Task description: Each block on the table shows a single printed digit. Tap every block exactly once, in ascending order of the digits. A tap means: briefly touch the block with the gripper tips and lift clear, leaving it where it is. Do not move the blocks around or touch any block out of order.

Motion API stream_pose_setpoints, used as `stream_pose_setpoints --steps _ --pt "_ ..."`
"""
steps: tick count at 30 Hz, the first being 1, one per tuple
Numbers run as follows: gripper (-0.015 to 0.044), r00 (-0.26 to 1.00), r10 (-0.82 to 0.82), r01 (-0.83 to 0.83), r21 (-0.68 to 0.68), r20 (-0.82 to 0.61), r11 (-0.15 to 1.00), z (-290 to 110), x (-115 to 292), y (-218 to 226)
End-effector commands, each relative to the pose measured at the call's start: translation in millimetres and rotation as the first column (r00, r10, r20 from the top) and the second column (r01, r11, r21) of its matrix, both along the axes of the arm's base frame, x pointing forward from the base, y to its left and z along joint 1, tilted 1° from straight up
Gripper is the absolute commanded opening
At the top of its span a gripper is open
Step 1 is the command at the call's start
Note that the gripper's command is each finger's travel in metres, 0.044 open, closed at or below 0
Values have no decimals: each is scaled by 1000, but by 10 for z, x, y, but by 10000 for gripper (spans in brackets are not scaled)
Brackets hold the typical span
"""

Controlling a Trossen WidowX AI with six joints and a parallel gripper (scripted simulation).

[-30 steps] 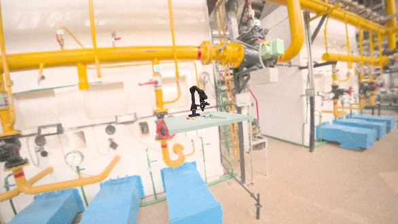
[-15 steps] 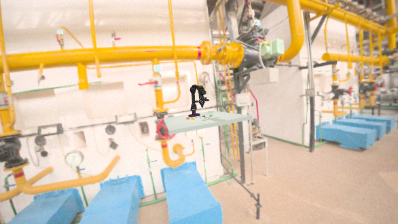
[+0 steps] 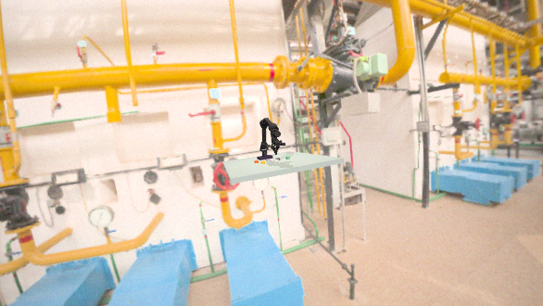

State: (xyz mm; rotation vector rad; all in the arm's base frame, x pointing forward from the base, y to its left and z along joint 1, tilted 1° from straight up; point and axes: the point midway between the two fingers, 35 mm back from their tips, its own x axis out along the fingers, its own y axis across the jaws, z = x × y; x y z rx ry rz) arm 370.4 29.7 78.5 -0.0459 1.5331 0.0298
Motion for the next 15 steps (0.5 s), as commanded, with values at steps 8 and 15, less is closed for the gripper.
stream_pose_setpoints --steps 8,15 --pt "20 1000 2 -2 -3 -12 1000 -278 -24 -18" --pt "20 1000 2 -2 -3 -12 1000 -390 -21 -19"
